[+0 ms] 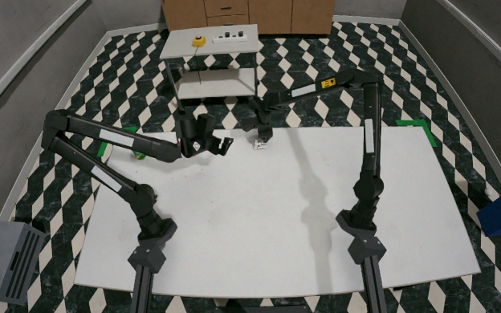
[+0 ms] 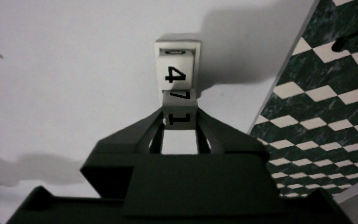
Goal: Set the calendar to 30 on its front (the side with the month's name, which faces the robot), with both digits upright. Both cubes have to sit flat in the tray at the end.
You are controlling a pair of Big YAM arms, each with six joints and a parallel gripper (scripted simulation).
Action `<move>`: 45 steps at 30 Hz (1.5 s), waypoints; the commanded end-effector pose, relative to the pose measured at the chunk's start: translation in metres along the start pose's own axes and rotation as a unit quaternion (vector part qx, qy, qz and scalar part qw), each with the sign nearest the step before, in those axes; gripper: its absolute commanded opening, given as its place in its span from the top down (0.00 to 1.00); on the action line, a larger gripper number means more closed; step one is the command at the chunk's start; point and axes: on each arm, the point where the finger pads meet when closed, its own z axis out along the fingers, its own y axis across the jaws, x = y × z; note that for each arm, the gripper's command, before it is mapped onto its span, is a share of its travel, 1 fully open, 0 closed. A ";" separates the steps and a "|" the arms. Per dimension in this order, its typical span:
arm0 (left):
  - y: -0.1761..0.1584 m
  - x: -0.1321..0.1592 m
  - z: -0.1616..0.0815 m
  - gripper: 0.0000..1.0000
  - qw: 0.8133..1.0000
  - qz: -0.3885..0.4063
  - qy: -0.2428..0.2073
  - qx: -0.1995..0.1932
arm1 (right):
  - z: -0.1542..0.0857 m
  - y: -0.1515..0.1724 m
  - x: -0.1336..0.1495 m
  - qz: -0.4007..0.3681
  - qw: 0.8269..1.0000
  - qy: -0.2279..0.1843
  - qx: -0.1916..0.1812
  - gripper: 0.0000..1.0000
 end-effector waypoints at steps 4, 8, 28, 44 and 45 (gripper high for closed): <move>-0.002 -0.002 0.001 0.00 1.000 -0.001 0.001 0.001 | 0.001 -0.011 -0.009 -0.007 1.000 -0.002 0.002 0.76; -0.002 -0.002 0.001 0.00 1.000 -0.001 0.001 0.001 | 0.013 -0.007 0.002 -0.003 1.000 0.004 -0.004 0.76; -0.002 -0.002 0.001 0.00 1.000 -0.001 0.001 0.001 | 0.016 -0.018 -0.005 -0.008 1.000 -0.003 0.006 0.76; -0.002 -0.002 0.001 0.00 1.000 -0.001 0.001 0.001 | 0.035 -0.010 0.001 -0.021 1.000 0.003 -0.005 0.76; -0.002 -0.002 0.001 0.00 1.000 -0.001 0.001 0.001 | 0.038 -0.010 0.001 -0.022 1.000 0.003 -0.005 0.76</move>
